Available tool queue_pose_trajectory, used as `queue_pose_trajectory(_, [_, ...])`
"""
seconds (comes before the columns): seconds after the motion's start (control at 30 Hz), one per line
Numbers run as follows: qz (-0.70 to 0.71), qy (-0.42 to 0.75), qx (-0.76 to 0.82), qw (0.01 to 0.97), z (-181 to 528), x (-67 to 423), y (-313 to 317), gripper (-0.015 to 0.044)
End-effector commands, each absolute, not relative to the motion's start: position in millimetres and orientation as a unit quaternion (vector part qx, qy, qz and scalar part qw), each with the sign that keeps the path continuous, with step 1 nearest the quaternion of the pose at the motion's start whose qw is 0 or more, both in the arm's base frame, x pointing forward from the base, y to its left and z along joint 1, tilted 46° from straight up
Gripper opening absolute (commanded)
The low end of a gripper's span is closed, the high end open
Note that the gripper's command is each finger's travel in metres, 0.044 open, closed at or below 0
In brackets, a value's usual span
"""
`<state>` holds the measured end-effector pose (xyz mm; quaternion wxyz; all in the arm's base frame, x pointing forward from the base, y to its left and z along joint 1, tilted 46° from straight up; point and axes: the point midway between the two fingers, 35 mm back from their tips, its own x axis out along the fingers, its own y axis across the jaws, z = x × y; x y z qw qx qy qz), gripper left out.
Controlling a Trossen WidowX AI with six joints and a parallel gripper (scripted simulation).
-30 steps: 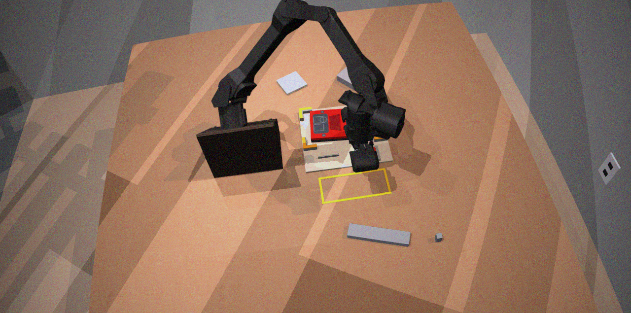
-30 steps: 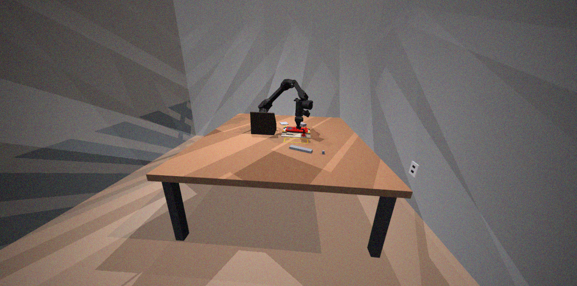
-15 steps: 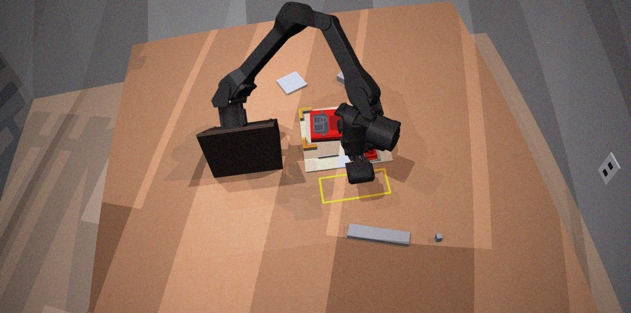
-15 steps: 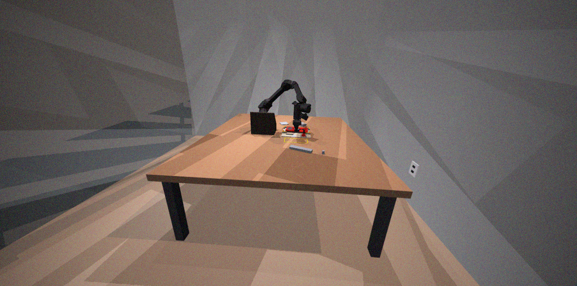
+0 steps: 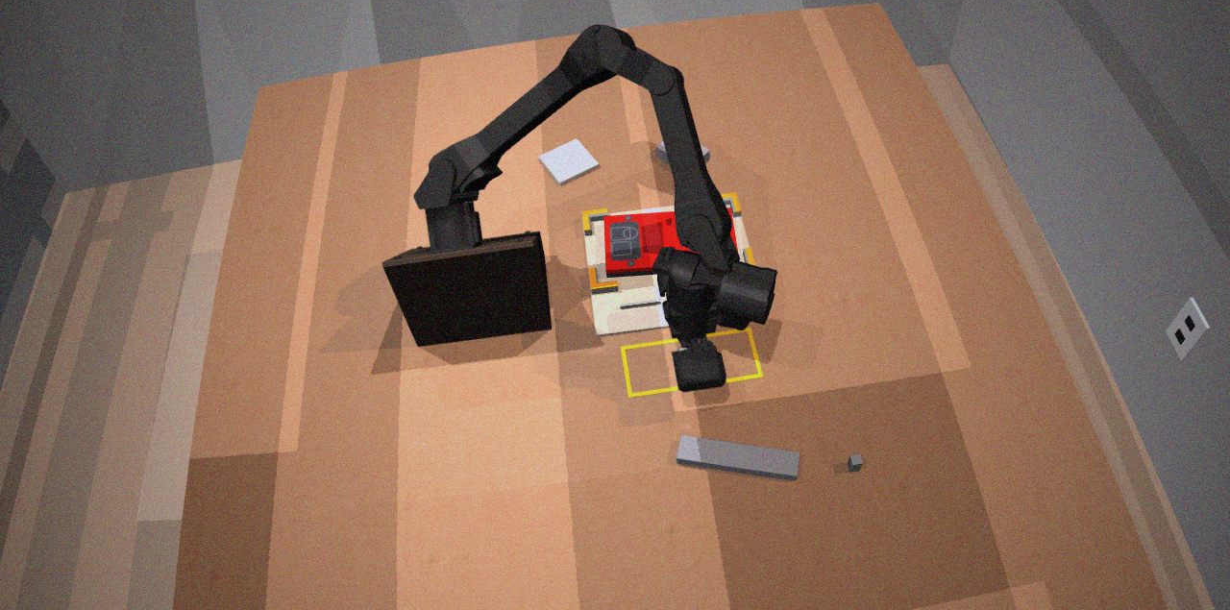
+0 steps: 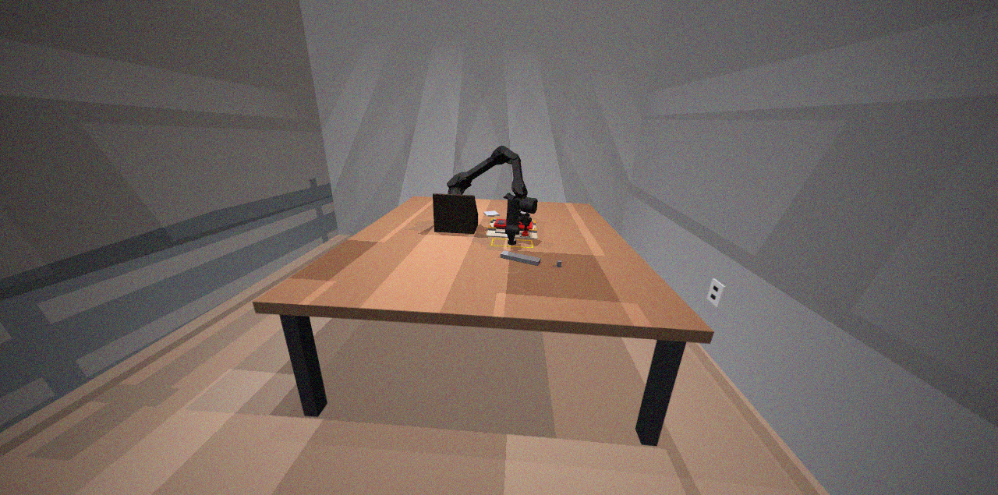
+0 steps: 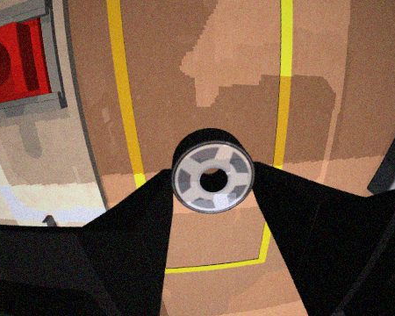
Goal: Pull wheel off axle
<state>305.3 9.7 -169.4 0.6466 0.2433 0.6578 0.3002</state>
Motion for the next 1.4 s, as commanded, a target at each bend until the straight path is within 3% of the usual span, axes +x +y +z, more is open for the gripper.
queue_pose_trajectory(0.0, [0.3,0.658,0.243,0.647,-169.4,305.3,9.7,0.0026])
queue_pose_trajectory(0.37, [0.3,0.657,0.243,0.647,-164.9,306.1,4.8,0.03])
queue_pose_trajectory(0.67, [0.297,0.654,0.245,0.651,-127.4,307.8,-33.7,0.03])
queue_pose_trajectory(0.87, [0.294,0.656,0.245,0.651,-97.0,262.8,-44.2,0.044])
queue_pose_trajectory(1.0, [0.296,0.656,0.245,0.649,-72.6,226.5,-48.3,0.044])
queue_pose_trajectory(1.37, [0.296,0.656,0.246,0.649,-71.5,224.7,-48.3,0.044])
